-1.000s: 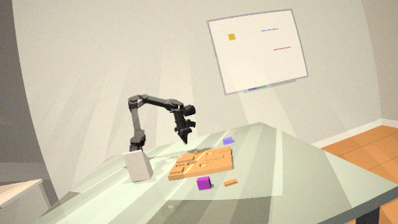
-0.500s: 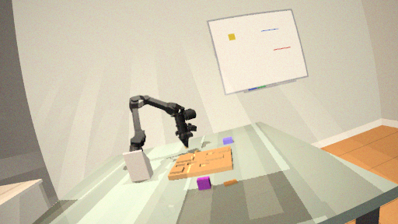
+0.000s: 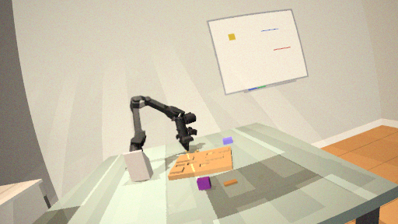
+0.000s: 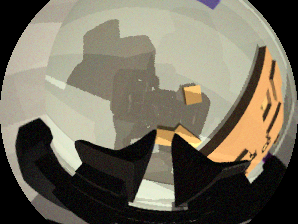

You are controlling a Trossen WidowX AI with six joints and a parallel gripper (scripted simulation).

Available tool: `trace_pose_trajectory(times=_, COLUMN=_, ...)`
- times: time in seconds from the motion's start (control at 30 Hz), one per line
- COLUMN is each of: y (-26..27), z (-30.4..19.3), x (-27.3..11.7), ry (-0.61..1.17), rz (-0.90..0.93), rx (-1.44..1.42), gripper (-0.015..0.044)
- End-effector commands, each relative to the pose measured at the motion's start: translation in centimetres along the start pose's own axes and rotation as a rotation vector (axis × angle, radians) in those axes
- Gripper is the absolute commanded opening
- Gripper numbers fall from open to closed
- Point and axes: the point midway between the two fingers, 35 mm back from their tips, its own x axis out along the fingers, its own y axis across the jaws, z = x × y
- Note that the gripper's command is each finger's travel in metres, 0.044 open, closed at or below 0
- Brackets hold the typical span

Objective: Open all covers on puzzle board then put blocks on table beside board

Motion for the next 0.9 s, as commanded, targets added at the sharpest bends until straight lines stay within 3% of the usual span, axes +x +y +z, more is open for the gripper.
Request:
trace_pose_trajectory(times=0.0, y=-0.14, z=-0.34, x=0.77, ry=0.006, rz=-0.003, rx=0.01, gripper=0.008)
trace_pose_trajectory(times=0.4, y=-0.03, z=-0.51, x=1.62, ry=0.004, rz=0.0, rx=0.011, gripper=0.008)
trace_pose_trajectory(times=0.87, y=0.13, z=-0.23, x=1.21, ry=-0.001, rz=0.004, rx=0.002, gripper=0.044)
